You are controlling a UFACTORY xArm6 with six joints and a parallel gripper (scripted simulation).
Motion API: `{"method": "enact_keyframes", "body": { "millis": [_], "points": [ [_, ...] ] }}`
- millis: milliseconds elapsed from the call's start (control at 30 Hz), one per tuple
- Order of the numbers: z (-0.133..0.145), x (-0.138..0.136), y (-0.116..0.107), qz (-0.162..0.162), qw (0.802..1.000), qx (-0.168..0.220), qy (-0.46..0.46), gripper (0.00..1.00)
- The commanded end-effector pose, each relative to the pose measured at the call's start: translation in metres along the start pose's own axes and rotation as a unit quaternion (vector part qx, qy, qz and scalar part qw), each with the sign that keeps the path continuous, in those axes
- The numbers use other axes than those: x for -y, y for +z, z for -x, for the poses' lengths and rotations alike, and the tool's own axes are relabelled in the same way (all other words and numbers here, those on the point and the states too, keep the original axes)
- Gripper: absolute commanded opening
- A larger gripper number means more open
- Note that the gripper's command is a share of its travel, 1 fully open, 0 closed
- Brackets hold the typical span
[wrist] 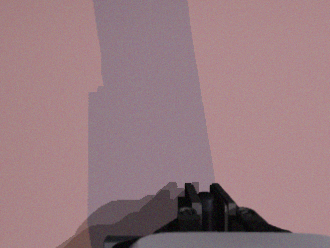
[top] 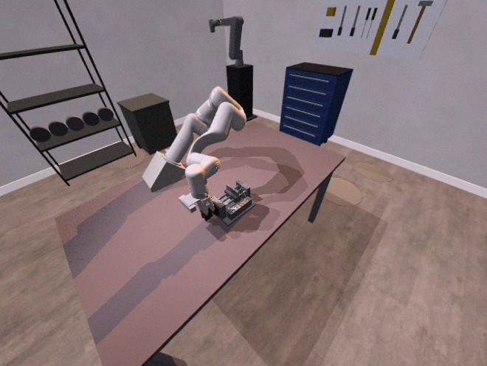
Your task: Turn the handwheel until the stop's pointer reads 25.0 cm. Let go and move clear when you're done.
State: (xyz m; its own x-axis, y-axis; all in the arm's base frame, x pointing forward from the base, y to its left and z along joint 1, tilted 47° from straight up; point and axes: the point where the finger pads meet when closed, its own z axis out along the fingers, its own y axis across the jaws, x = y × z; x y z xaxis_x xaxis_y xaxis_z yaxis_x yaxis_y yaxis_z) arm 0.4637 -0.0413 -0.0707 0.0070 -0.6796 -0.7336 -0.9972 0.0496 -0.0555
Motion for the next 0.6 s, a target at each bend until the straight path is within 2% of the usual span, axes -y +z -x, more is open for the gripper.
{"method": "enact_keyframes", "body": {
  "millis": [0, 567],
  "points": [
    [0.000, 0.007, 0.000, -0.001, 1.000, -0.001, 0.000, 0.06],
    [0.000, 0.025, -0.004, -0.001, 1.000, -0.001, 0.000, 0.06]
  ]
}}
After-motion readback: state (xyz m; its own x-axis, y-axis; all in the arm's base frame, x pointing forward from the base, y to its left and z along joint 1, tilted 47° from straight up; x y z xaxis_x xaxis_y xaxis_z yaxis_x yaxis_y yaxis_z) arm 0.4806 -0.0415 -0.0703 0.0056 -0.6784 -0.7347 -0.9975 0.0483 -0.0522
